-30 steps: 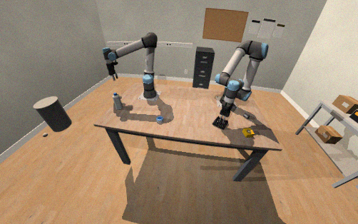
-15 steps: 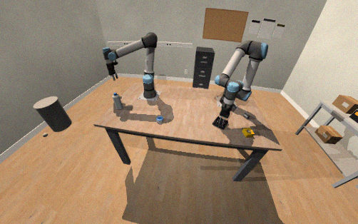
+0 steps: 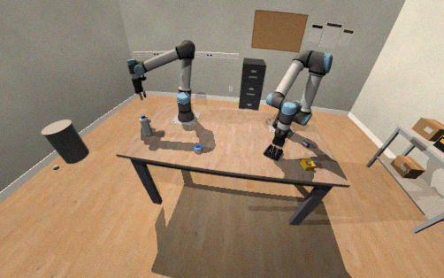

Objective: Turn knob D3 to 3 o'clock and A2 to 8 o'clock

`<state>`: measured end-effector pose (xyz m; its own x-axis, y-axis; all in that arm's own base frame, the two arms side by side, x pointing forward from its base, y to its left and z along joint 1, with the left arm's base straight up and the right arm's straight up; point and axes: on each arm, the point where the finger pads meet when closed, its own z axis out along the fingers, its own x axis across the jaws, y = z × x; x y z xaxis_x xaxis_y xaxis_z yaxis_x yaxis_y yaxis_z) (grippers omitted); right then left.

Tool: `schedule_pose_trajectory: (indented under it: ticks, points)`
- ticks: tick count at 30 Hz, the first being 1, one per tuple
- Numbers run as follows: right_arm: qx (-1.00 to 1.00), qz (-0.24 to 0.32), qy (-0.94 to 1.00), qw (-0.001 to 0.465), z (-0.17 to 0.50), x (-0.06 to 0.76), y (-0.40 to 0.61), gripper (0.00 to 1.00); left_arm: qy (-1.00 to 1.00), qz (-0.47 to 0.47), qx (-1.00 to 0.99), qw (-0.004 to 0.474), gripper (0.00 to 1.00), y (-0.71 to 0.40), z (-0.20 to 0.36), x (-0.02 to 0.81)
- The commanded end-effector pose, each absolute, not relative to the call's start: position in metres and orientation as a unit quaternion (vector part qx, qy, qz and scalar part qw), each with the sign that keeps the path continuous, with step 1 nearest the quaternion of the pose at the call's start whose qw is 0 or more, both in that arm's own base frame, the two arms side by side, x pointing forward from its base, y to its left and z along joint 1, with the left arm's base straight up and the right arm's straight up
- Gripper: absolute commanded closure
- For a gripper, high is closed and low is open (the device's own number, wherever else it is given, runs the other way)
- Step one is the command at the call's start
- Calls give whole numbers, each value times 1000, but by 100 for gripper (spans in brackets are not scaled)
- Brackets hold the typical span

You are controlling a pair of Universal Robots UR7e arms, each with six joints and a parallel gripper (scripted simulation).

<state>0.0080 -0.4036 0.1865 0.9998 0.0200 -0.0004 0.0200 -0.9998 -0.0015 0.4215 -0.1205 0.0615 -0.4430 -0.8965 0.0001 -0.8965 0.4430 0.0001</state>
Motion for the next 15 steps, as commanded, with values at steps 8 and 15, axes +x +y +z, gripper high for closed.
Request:
schedule_pose_trajectory:
  ticks: [8, 15]
  points:
    - [-1000, 0, -10, 0, 187, 8, -404, 0, -849, 1, 528, 0, 54, -121, 62, 422]
    - [-1000, 0, -10, 0, 187, 8, -404, 0, -849, 1, 528, 0, 54, -121, 58, 422]
